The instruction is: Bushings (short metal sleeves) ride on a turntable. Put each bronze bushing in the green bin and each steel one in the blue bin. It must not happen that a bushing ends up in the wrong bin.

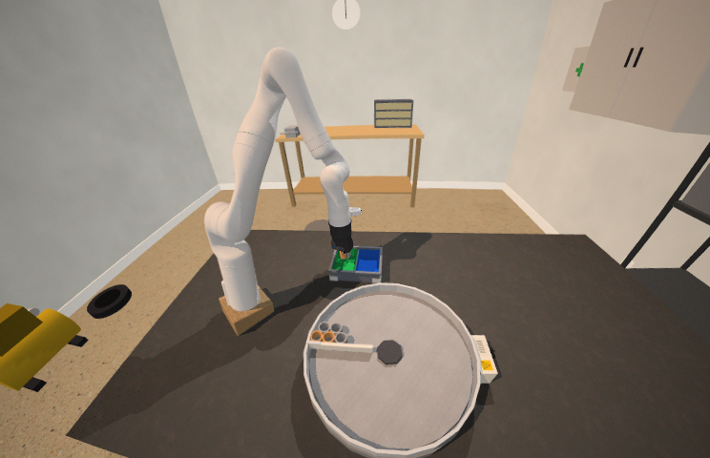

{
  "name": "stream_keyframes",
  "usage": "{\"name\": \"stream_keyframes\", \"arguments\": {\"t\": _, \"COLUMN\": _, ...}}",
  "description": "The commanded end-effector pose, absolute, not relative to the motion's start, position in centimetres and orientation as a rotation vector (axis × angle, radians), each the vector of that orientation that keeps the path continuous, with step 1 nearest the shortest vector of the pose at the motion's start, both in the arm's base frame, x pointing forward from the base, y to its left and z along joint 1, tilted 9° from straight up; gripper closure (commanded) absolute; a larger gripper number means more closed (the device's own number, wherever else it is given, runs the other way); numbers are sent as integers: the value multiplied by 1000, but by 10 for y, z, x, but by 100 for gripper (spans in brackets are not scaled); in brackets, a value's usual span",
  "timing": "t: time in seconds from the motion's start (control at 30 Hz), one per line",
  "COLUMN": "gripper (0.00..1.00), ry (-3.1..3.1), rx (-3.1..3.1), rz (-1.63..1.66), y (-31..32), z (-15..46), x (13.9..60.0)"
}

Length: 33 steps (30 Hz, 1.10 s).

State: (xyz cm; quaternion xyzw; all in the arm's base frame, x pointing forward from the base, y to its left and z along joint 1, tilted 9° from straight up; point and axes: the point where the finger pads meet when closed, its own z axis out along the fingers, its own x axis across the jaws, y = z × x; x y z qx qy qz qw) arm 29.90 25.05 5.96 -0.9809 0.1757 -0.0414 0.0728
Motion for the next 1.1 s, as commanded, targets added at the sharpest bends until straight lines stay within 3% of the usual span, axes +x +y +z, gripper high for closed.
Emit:
{"name": "stream_keyframes", "arguments": {"t": 0.0, "gripper": 100, "ry": 533, "rx": -2948, "rz": -123, "y": 249, "z": 56, "x": 300}}
{"name": "stream_keyframes", "arguments": {"t": 1.07, "gripper": 100, "ry": 533, "rx": -2948, "rz": -123, "y": 251, "z": 43, "x": 301}}
